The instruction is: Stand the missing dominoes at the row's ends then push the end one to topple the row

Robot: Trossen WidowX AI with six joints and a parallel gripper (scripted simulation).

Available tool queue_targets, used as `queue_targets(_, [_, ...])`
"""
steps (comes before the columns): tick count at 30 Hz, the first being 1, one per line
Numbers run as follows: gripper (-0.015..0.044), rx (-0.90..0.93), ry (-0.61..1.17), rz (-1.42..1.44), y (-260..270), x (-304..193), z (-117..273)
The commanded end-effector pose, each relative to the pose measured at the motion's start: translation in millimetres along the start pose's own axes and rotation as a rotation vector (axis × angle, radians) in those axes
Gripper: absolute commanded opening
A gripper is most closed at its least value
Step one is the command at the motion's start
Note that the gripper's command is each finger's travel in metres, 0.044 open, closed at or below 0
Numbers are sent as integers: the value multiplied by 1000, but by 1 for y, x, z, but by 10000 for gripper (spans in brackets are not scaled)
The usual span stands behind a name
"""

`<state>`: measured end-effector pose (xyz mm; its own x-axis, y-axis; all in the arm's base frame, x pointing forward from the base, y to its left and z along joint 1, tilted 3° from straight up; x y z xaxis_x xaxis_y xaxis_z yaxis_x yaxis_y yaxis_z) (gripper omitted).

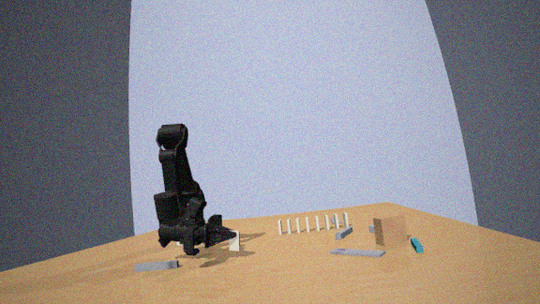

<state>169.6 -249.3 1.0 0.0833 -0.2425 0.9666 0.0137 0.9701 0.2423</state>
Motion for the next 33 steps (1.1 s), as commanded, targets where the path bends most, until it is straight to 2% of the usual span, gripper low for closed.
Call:
queue_targets(1, [20, -2, 5, 0, -1, -13, -2])
queue_targets(13, [20, -2, 5, -1, -1, -15, -2])
queue_targets(29, [440, -2, 5, -1, -1, -13, -2])
queue_targets(33, [440, 0, 5, -4, 4, 15, 1])
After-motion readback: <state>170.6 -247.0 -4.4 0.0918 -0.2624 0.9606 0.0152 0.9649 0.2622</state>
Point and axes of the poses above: the point midway between the two fingers, 35 mm back from their tips, its own z axis back along the fingers, its own y axis across the jaws, x = y × z, the point moved 4 cm from there along z, back along the fingers, and after that the axes turned 9 degrees about -z, right-handed, at the moved point
